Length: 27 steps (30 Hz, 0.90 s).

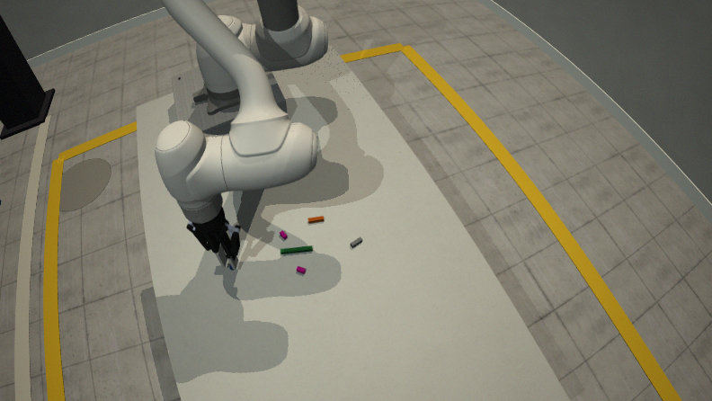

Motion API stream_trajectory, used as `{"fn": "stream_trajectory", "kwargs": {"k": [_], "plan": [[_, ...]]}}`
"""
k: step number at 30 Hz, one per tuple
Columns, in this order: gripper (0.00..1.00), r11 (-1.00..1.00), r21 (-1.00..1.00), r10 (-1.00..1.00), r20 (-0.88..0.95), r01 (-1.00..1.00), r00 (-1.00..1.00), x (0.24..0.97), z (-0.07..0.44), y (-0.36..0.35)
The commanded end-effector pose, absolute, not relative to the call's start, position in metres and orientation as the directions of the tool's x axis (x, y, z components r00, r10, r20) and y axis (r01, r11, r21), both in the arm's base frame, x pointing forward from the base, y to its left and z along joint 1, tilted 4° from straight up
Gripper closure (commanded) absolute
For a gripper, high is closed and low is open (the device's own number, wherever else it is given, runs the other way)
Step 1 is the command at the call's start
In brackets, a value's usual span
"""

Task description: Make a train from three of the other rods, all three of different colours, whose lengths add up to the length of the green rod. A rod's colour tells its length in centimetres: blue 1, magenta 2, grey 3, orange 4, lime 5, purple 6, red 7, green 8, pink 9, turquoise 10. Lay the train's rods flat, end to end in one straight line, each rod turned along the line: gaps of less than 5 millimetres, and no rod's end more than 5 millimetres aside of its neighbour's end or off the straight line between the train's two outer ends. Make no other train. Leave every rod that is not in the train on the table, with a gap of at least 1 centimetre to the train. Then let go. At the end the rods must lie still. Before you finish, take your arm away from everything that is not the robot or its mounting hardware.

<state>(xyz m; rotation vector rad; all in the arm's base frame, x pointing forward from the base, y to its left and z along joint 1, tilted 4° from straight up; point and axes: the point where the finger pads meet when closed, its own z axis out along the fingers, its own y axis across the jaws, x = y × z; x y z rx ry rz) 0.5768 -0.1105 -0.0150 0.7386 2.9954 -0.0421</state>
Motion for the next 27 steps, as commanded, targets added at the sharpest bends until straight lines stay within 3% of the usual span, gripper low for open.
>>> {"fn": "stream_trajectory", "kwargs": {"k": [1,27], "plan": [[0.85,0.885,-0.013,0.464,-0.061,0.465,-0.884,0.5769,-0.0171,-0.1106],[0.85,0.885,-0.013,0.464,-0.061,0.465,-0.884,0.5771,-0.0215,-0.1108]]}}
